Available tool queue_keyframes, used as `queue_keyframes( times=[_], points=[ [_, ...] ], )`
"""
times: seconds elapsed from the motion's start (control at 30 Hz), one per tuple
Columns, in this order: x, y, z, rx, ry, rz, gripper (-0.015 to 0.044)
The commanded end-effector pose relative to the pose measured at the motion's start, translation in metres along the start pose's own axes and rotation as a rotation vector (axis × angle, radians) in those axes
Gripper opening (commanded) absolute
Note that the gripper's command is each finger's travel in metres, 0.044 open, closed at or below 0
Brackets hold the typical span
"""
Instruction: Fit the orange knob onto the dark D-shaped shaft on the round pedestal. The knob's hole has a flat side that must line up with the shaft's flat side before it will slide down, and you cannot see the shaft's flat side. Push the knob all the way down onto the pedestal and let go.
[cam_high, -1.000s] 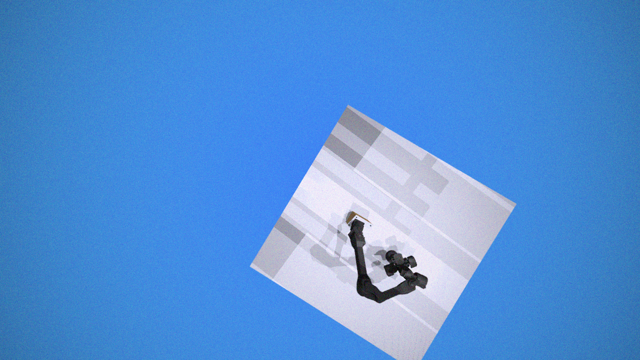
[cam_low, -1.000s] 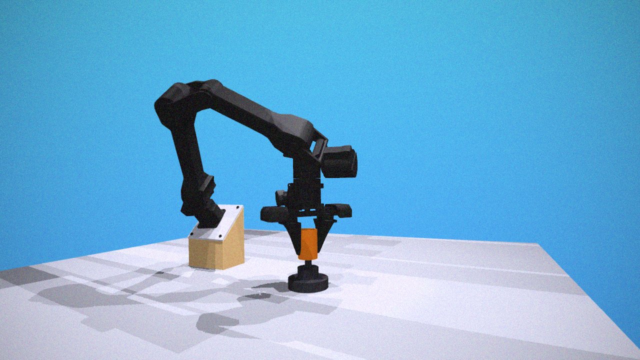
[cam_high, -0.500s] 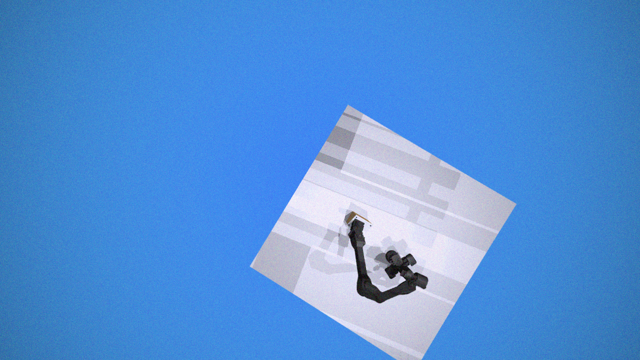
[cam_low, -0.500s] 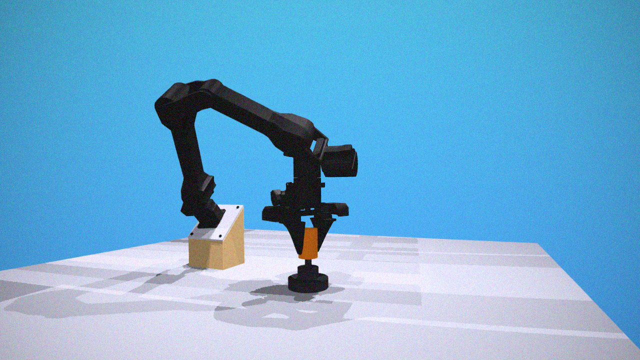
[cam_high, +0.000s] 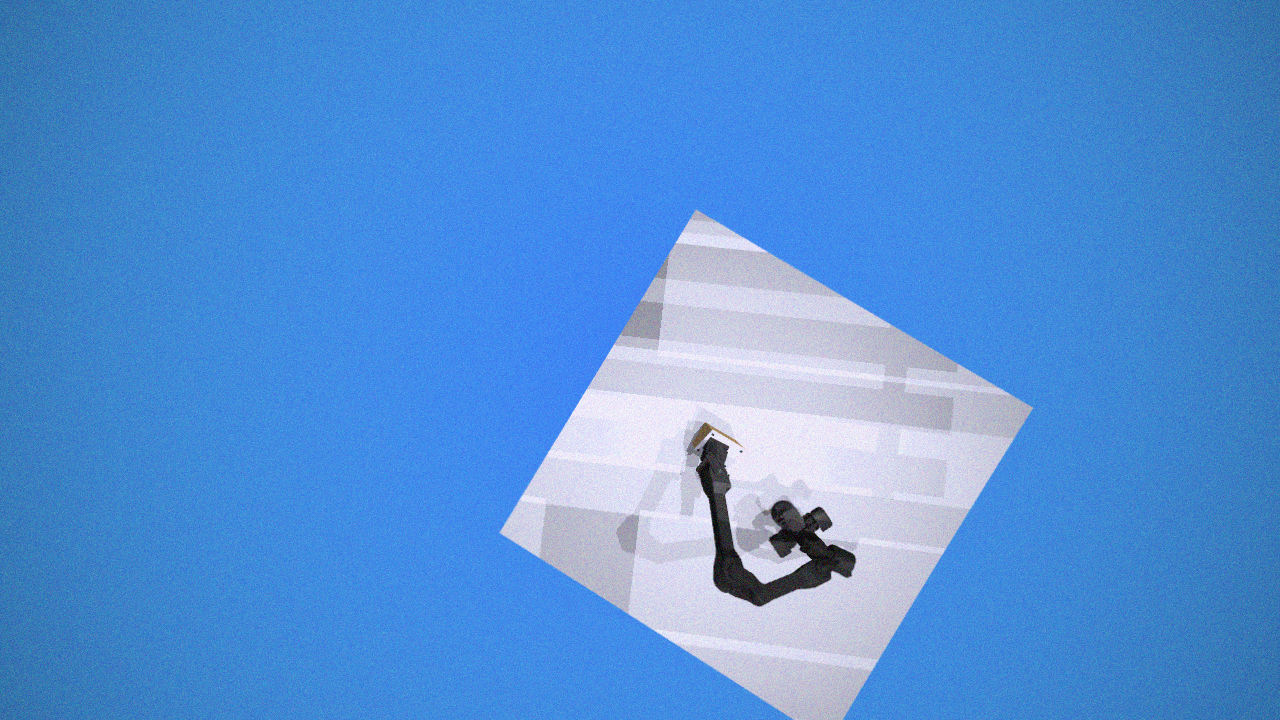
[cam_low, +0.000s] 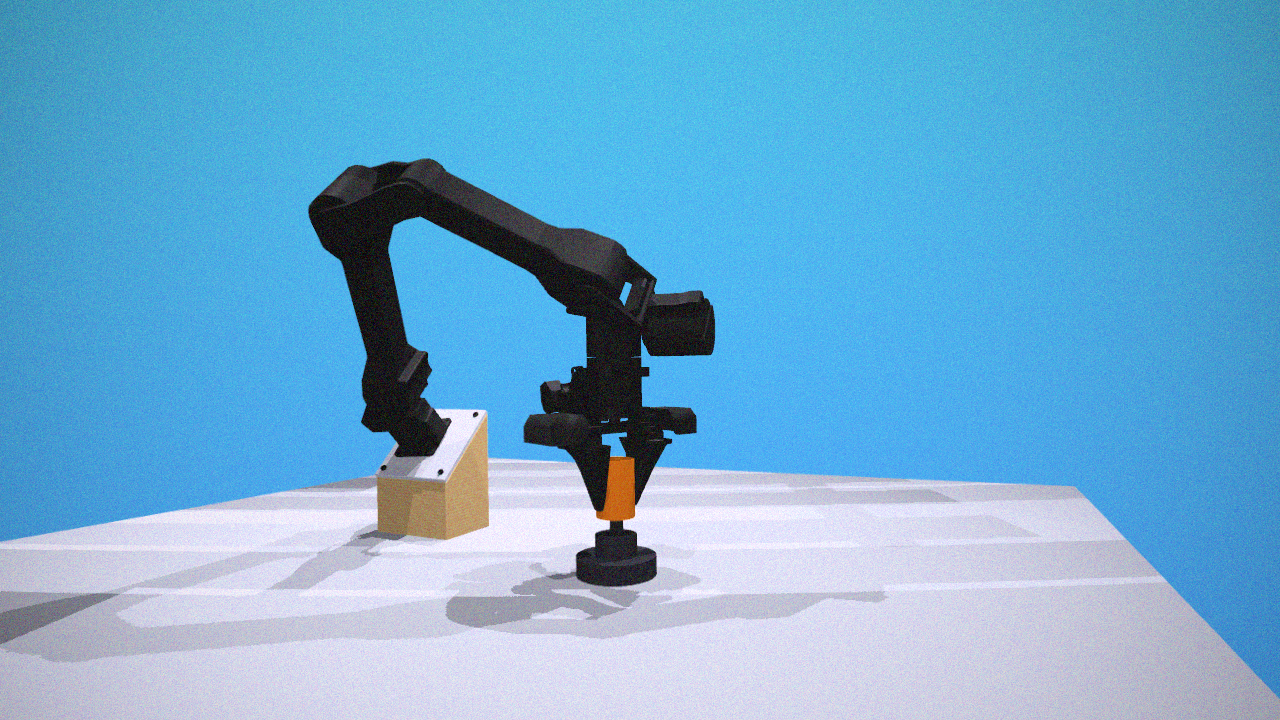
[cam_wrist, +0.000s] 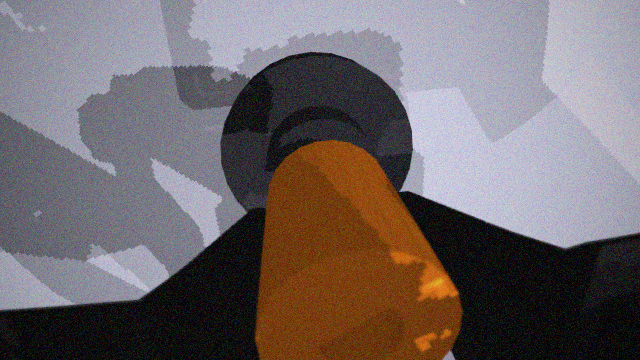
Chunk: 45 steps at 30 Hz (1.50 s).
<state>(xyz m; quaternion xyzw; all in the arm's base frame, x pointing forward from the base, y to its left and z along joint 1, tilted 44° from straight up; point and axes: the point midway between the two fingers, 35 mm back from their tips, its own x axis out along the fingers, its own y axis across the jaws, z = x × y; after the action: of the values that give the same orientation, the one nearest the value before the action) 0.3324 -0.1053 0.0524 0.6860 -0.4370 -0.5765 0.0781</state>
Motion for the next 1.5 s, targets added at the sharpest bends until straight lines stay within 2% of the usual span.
queue_keyframes(
  times=[0.0, 0.17, 0.37, 1.2, 1.47],
  points=[
    [-0.0020, -0.0002, -0.0005, -0.003, 0.003, 0.001, 0.0000],
    [-0.0043, 0.0001, -0.0013, -0.028, 0.003, 0.001, 0.0000],
    [-0.0031, -0.0003, -0.0017, -0.212, 0.003, 0.002, 0.0000],
    [-0.0043, 0.0000, -0.0010, -0.221, 0.003, 0.002, 0.0000],
    [-0.0026, -0.0004, -0.0012, -0.422, 0.002, 0.002, 0.0000]
  ],
)
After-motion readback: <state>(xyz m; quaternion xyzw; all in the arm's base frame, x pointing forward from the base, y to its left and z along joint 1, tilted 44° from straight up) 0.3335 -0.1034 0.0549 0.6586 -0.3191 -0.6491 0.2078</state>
